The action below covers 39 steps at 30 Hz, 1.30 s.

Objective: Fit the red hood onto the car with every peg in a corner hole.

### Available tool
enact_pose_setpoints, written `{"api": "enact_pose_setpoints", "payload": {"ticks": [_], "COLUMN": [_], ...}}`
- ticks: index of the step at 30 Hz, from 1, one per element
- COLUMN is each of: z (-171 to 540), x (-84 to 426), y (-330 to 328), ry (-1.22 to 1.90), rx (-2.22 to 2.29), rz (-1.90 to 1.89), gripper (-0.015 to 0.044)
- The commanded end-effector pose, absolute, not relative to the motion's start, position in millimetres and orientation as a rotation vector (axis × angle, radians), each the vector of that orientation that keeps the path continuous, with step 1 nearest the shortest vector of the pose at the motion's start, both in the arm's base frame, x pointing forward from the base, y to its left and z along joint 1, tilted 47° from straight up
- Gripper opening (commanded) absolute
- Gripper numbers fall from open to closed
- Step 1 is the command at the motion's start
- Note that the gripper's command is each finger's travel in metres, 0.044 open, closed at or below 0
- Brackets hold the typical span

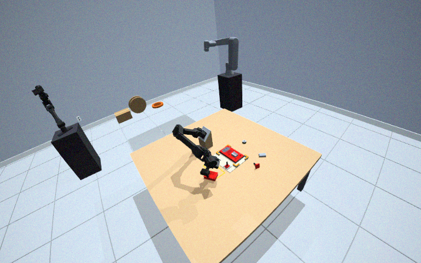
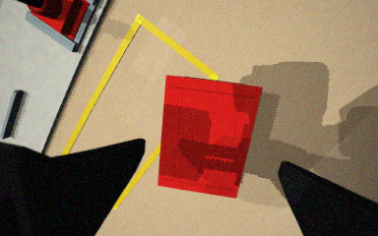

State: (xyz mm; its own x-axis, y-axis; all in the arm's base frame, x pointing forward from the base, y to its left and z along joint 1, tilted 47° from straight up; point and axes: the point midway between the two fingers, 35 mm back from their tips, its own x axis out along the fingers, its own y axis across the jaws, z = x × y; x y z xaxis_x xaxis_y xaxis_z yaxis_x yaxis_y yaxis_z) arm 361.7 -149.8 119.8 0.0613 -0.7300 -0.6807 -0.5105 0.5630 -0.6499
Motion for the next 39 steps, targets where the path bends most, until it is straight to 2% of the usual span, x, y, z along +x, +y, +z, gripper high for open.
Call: {"api": "enact_pose_setpoints", "payload": {"ticks": [1, 39], "z": [114.2, 98.5], "x": [360.2, 360.0], "y": [-151.9, -168.2], "ry": [1.6, 1.6], "rx": [-1.077, -1.079], "rz": [-0.217, -0.219], "gripper": [0.044, 0.044]}}
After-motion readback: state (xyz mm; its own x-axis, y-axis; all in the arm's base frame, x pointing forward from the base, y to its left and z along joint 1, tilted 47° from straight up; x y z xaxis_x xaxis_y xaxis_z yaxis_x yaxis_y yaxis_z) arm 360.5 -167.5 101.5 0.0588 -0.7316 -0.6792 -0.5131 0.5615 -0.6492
